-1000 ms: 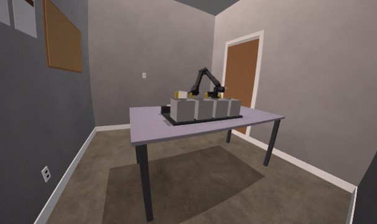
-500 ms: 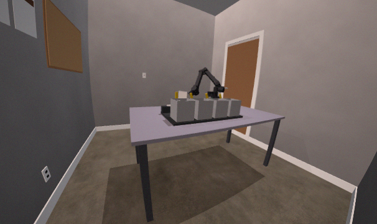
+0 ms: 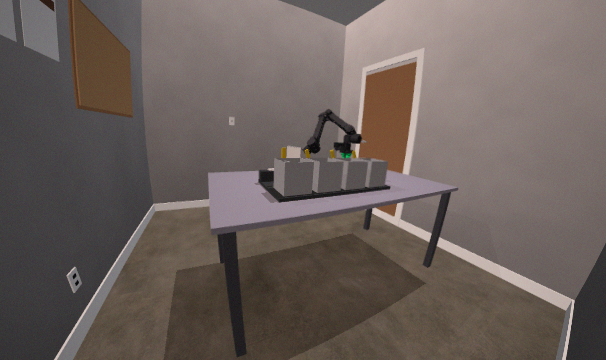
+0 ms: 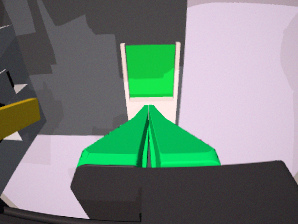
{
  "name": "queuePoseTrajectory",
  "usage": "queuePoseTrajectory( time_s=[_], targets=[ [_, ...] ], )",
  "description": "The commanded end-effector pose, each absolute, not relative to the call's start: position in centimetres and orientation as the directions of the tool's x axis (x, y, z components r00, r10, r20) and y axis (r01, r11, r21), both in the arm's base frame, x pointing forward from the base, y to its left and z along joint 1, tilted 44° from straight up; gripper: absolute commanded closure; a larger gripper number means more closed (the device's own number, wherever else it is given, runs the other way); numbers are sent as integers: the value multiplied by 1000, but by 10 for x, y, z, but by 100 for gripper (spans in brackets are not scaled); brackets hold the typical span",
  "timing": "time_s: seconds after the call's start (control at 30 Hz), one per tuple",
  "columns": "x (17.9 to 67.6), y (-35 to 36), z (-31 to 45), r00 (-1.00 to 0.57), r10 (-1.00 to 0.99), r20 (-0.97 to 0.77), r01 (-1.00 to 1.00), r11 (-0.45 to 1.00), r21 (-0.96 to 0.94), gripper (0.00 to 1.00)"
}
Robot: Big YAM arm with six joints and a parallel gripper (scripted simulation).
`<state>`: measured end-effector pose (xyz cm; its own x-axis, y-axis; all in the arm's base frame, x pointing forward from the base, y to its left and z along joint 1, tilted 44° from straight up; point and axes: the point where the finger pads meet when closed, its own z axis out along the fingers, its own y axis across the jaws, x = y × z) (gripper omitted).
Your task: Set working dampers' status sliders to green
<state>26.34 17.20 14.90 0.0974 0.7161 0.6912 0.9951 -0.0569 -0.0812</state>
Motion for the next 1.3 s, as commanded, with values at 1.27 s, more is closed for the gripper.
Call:
queuePoseTrajectory(
  time_s=[1.27],
  targets=[
    [266,31,29,55,728,684,998,-45,-32,100]
  ],
)
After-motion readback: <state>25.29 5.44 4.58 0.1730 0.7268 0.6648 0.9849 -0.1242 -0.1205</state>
